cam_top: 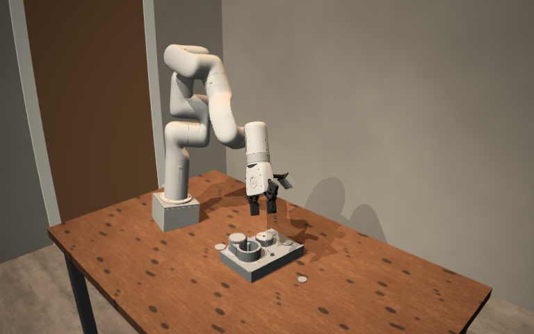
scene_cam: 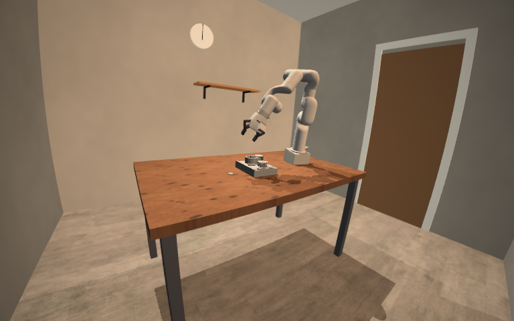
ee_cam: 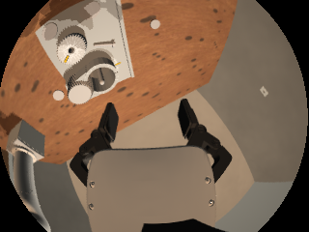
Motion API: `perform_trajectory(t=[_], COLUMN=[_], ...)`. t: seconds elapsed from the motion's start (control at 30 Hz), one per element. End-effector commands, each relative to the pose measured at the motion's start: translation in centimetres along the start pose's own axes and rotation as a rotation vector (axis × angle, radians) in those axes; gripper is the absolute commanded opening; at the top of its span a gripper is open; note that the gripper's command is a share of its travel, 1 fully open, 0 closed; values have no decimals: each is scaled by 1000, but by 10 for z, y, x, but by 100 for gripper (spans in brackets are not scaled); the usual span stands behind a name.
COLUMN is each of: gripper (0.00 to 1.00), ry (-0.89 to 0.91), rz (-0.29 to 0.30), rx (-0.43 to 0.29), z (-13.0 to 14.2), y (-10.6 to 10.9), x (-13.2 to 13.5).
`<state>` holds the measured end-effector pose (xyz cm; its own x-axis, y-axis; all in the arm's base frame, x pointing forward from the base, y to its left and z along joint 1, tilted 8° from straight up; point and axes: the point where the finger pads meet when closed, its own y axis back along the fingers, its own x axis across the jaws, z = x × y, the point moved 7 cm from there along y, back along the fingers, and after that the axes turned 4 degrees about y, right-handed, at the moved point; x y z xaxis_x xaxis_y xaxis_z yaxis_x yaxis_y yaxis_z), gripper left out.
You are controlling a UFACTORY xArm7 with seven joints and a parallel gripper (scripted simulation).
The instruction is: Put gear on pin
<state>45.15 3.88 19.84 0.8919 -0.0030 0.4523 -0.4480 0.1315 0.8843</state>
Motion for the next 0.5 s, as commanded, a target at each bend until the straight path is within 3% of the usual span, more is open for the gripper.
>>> perform_trajectory(t=[0.0, 0.37, 0.43, 0.47], gripper=[100, 100, 100, 100], ry=[3, 3, 55, 55], rz=[-28, -28, -154, -154], rx=[21, 21, 94, 94], z=[1, 1, -21, -21], y=[0, 0, -13, -13], x=[5, 5, -18, -18])
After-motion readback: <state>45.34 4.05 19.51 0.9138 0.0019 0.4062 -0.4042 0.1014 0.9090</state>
